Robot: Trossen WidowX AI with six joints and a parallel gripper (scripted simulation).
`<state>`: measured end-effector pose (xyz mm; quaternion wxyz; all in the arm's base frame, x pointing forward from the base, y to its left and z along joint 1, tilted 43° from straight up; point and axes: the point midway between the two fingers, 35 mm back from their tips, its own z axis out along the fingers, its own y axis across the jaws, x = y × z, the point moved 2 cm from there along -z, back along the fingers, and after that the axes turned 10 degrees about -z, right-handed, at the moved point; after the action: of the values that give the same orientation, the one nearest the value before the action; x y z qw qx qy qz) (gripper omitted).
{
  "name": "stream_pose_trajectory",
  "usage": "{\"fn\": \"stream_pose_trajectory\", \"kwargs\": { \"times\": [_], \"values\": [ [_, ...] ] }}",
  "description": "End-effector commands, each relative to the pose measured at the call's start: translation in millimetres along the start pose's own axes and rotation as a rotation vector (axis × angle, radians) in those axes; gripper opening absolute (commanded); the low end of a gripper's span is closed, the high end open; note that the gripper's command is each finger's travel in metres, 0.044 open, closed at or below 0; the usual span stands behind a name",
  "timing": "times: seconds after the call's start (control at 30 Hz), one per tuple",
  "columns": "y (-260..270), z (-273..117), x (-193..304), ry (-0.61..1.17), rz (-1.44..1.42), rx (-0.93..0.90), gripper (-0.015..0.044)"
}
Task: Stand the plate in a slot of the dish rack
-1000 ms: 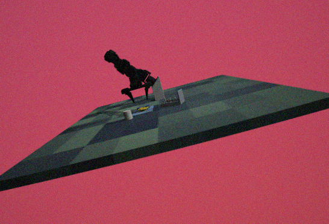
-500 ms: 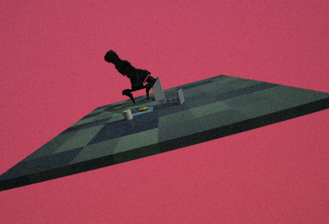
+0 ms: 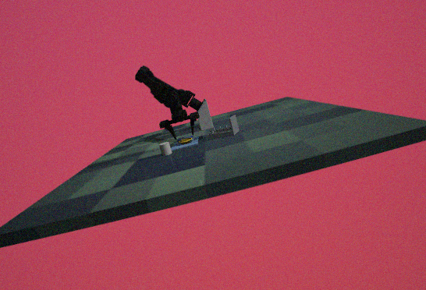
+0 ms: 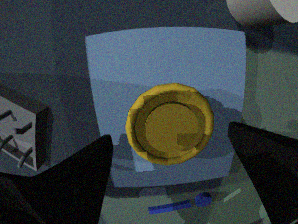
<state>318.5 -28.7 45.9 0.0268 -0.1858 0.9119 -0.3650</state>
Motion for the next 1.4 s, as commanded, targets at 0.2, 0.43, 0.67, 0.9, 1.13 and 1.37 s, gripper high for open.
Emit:
{"fn": "stream_pose_trajectory", "kwargs": {
  "times": [0.2,0.43,0.67,0.9,1.13,1.37],
  "values": [
    [-0.1,19.1,3.0,0.010,-0.005,0.003,0.0400],
    [-0.8,27.7,3.9,0.010,-0.005,0.004,0.0400],
    [-0.8,27.7,3.9,0.010,-0.005,0.004,0.0378],
    [-0.8,27.7,3.9,0.010,-0.005,0.004,0.0338],
    [-0.8,26.8,3.6,0.009,-0.005,0.004,0.0252],
    [1.3,-6.7,-6.4,0.005,-0.004,-0.009,0.0069]
  ]
}}
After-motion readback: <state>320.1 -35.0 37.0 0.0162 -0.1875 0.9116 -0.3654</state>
